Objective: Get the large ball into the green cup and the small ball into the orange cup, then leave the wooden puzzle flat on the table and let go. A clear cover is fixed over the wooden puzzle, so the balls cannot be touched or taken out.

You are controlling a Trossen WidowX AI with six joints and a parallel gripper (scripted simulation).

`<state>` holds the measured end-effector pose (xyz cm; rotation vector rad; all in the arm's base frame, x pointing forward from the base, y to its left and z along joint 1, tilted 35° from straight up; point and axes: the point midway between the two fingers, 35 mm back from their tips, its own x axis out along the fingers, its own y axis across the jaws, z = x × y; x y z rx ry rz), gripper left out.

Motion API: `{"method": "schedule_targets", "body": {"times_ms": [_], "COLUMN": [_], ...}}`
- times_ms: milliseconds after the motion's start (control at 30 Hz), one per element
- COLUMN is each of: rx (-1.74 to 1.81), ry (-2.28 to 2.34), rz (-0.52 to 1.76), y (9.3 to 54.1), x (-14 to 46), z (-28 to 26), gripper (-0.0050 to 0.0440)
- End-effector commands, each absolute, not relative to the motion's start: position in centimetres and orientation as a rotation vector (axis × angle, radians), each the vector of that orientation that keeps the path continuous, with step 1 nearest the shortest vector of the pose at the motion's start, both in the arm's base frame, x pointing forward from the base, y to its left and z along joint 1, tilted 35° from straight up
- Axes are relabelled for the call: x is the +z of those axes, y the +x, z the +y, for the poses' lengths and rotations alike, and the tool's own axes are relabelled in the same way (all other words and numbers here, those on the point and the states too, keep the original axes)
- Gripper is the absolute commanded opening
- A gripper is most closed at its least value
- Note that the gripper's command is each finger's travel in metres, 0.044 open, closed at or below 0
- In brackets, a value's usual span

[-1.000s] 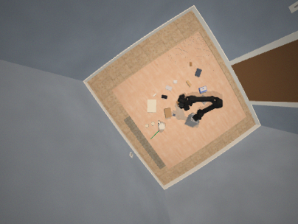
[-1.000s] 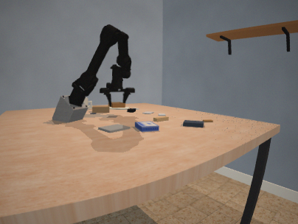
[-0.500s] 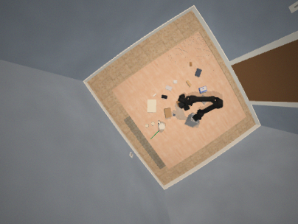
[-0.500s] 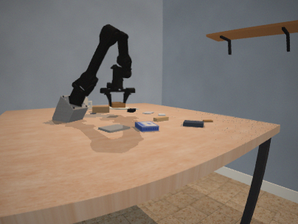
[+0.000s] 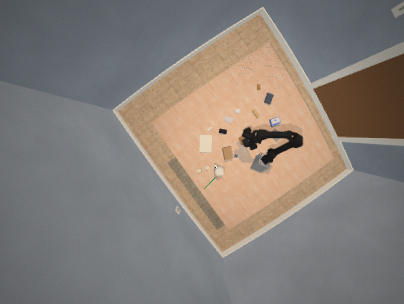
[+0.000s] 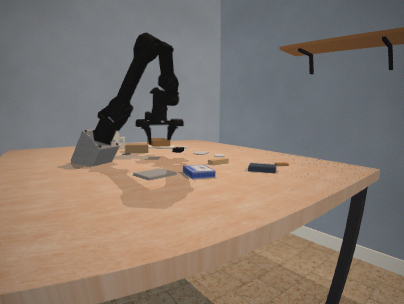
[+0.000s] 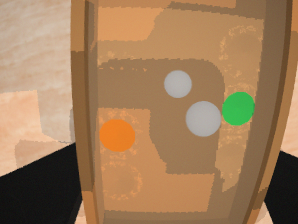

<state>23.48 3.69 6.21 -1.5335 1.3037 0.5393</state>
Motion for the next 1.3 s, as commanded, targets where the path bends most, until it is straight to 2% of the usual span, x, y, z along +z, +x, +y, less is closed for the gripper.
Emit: {"method": "schedule_targets", "body": {"times_ms": [0, 1267], "rx": [0.534, 0.542], "ry": [-1.536, -1.533], "rz": [1.321, 1.302], "y": [23.49, 23.47], "x": [6.18, 6.18], "z": [3.80, 3.76], "gripper": [0.0000, 0.0000]}}
